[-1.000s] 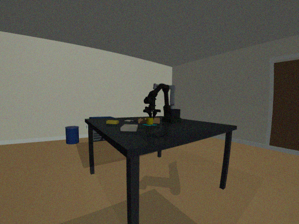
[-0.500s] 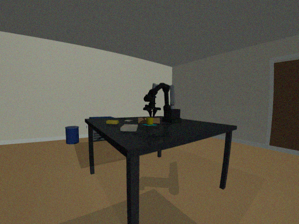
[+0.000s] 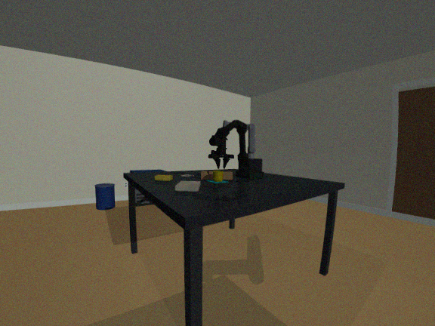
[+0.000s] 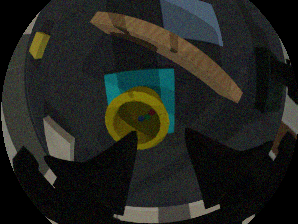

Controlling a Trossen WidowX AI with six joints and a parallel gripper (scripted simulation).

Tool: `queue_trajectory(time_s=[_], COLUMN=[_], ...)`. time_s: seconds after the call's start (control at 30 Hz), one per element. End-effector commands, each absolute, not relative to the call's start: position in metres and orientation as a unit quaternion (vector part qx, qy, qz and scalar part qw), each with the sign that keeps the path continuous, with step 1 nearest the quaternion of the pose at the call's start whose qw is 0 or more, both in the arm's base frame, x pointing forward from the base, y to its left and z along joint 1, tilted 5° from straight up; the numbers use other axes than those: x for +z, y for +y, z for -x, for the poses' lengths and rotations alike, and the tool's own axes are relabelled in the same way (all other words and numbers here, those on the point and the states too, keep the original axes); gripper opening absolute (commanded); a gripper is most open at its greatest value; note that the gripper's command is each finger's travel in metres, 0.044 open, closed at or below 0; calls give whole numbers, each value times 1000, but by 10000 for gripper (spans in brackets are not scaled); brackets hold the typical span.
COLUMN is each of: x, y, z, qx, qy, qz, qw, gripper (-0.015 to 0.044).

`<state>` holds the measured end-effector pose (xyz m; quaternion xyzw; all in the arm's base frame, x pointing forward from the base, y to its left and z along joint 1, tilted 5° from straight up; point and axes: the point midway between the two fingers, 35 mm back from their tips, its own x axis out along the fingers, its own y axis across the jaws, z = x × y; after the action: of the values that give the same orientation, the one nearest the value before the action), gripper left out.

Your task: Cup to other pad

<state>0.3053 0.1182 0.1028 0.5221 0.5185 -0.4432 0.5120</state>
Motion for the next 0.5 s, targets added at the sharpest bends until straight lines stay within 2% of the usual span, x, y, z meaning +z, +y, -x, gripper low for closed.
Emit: queue_trajectory(time_s=[0.0,0.17,0.47], x=[102,106,136], y=[118,118,116], z=[-305,-305,-305], qx=[-444,-443,-443], qy=[519,519,518], qz=[-522,-522,-522], qw=[512,512,513], gripper=[304,435,440])
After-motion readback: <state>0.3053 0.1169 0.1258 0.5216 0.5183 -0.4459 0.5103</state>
